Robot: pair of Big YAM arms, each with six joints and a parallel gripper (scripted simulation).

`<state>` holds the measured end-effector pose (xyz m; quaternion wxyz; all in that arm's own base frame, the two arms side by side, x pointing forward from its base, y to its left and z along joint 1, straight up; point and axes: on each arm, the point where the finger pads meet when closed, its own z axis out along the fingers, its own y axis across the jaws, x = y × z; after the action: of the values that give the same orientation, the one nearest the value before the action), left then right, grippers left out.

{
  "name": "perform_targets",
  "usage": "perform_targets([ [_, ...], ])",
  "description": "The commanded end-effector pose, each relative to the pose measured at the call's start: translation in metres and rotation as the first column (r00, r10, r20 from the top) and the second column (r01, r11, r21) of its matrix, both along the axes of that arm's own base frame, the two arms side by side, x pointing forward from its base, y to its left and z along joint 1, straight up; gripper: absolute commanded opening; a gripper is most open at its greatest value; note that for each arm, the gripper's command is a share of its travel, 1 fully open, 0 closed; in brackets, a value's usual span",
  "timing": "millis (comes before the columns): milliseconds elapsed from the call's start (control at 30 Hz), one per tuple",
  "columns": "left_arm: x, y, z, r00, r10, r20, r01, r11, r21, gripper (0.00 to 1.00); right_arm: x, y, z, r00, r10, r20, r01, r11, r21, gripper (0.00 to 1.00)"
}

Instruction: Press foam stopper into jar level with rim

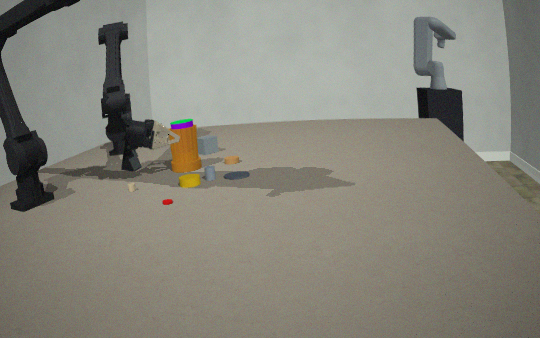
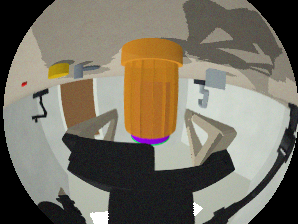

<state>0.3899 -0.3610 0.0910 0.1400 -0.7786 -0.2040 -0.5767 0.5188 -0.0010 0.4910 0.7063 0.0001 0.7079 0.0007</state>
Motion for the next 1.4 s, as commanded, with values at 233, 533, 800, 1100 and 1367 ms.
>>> perform_targets([
  [233,0.017,0.008,0.003,1.000,-0.006,-0.002,0.006,1.000,0.002,0.98,0.000,-0.002,0.006,1.000,-0.007,0.013,0.007,1.000,0.011,0.00],
  [533,0.025,0.012,0.000,1.000,-0.007,-0.002,0.007,1.000,0.002,0.98,0.000,-0.002,0.006,1.000,-0.007,0.013,0.007,1.000,0.011,0.00],
  [800,0.022,0.009,-0.004,1.000,-0.019,-0.011,0.019,1.000,0.021,0.64,-0.001,0.006,0.004,1.000,0.012,0.010,-0.012,1.000,0.005,0.00],
  [1100,0.018,0.009,-0.005,0.999,-0.024,-0.027,0.026,0.999,0.047,0.64,-0.002,0.007,0.005,1.000,0.017,0.011,-0.017,1.000,-0.002,0.00],
  [1367,0.022,-0.002,0.004,1.000,-0.028,-0.011,0.028,0.999,0.024,0.64,-0.004,0.007,0.006,1.000,0.018,0.013,-0.018,1.000,-0.009,0.00],
])
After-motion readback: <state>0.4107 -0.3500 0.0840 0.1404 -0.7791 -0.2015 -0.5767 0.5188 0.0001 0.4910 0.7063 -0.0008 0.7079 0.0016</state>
